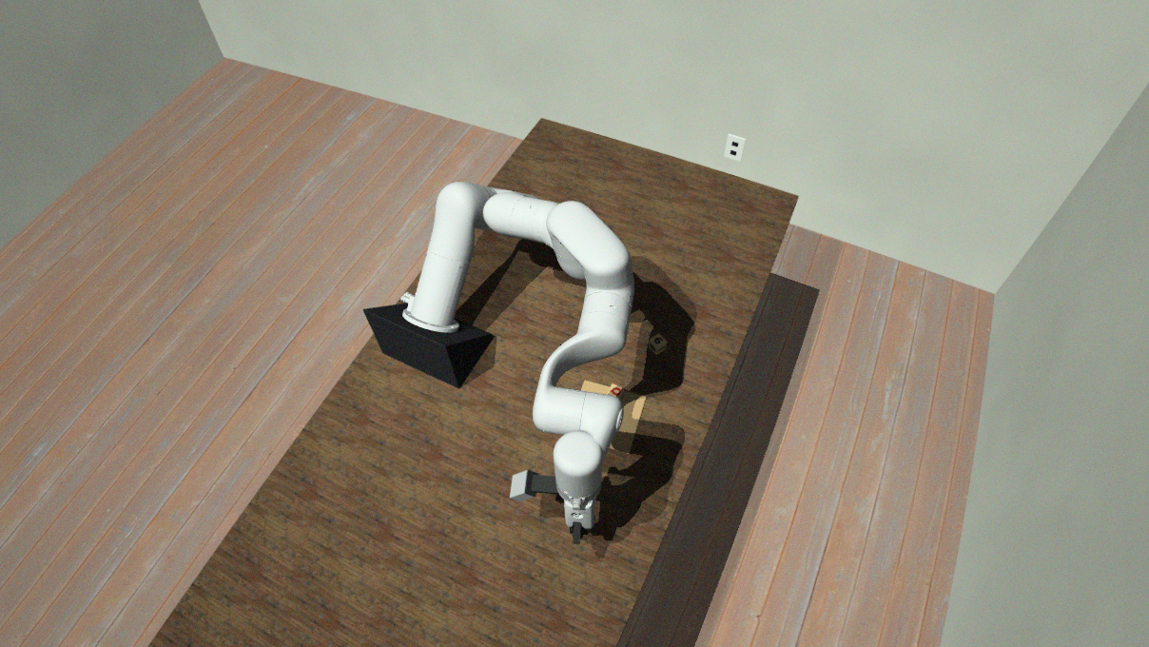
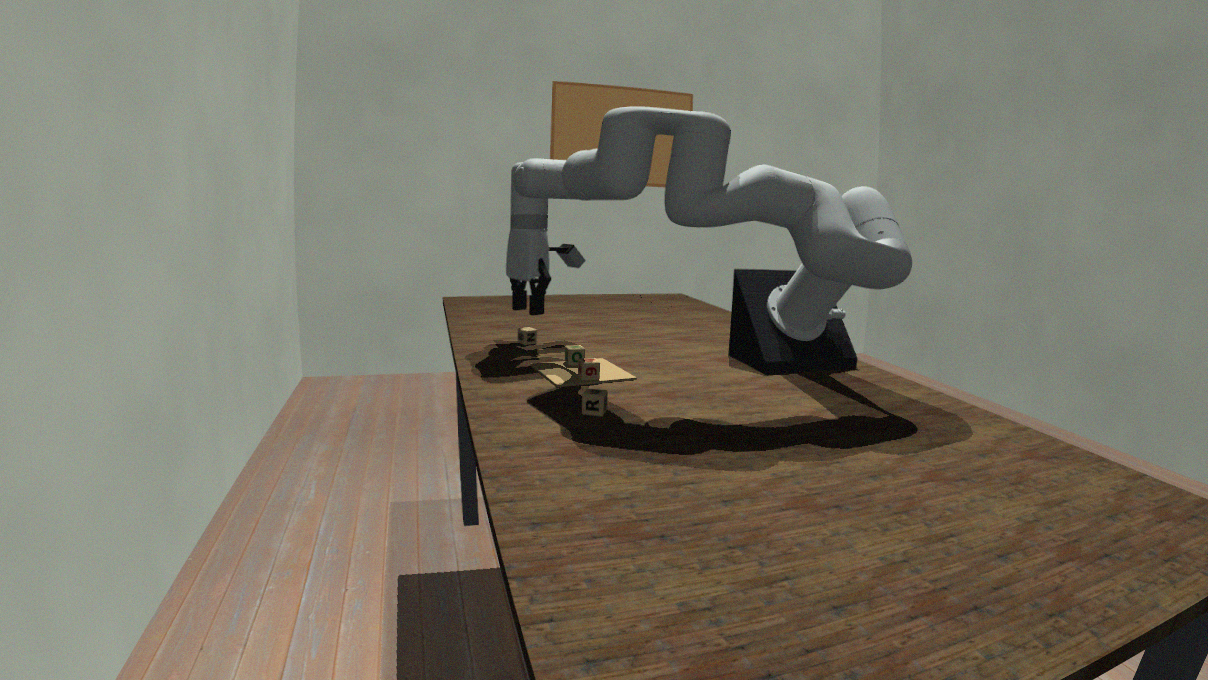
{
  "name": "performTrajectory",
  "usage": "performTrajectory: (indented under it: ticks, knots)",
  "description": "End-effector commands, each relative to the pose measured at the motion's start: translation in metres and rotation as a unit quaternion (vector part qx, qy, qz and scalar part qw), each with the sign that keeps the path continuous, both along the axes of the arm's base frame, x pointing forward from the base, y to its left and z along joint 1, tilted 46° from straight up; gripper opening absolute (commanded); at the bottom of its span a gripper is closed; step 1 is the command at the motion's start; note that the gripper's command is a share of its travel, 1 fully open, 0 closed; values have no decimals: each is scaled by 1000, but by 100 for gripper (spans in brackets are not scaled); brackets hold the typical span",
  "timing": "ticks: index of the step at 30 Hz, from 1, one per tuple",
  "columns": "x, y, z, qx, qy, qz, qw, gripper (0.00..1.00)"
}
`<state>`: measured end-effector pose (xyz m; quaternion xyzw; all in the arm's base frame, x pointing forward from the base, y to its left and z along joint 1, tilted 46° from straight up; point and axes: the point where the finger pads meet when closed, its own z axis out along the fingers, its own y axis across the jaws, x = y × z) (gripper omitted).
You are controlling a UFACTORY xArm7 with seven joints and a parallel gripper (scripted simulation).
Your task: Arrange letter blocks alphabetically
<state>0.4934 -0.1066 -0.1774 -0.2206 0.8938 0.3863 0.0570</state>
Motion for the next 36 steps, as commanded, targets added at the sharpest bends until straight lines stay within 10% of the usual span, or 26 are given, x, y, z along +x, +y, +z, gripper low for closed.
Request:
performTrajectory:
  ticks: [1, 36]
  knots:
    - [0, 1, -2, -1, -1, -1, 1000, 69]
    - [-1, 17, -18, -1, -1, -1, 1000, 69]
